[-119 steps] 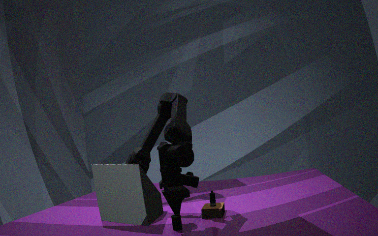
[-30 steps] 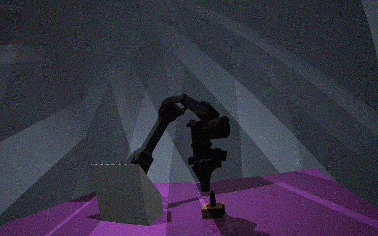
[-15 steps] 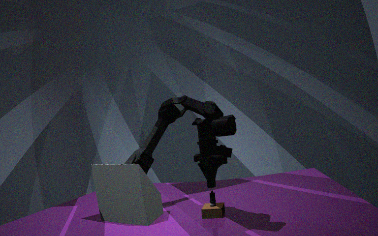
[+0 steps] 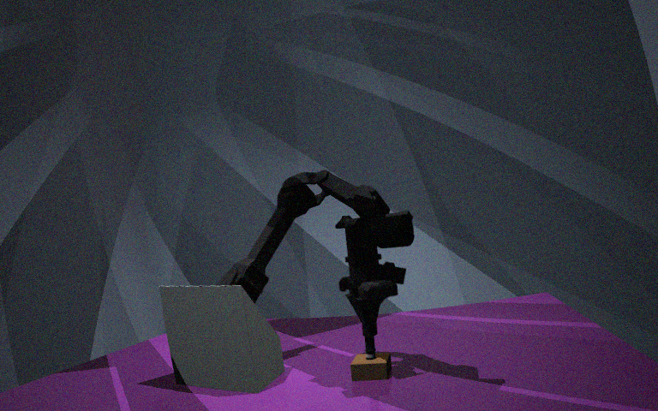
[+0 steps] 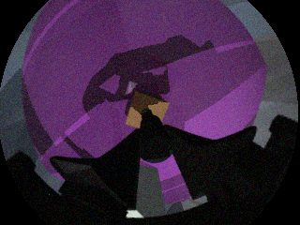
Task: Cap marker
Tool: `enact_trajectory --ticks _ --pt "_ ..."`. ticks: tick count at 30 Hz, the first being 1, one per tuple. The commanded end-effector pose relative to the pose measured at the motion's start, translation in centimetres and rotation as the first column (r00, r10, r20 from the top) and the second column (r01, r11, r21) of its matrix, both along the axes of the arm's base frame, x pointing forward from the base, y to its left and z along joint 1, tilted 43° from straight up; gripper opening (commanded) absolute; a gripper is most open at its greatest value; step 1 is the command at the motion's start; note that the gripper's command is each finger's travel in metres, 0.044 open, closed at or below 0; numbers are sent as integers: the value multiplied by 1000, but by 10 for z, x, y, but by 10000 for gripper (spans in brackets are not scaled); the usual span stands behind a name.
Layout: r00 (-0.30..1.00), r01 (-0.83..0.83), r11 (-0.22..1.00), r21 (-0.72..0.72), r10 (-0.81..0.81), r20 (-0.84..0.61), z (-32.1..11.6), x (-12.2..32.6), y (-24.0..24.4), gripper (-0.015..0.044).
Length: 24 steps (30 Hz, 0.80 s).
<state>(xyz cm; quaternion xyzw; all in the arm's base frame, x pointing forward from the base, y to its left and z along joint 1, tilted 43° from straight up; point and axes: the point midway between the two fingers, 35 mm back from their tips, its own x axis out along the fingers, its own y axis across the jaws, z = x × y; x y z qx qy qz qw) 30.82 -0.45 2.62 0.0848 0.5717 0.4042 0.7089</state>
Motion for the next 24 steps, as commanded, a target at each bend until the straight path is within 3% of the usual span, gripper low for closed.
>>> enact_trajectory --ticks 1,24 --pt "1000 2 1000 7 -1 -7 -5 -1 5 0" --pt "1000 1 1000 9 -1 -7 -24 -1 25 0"
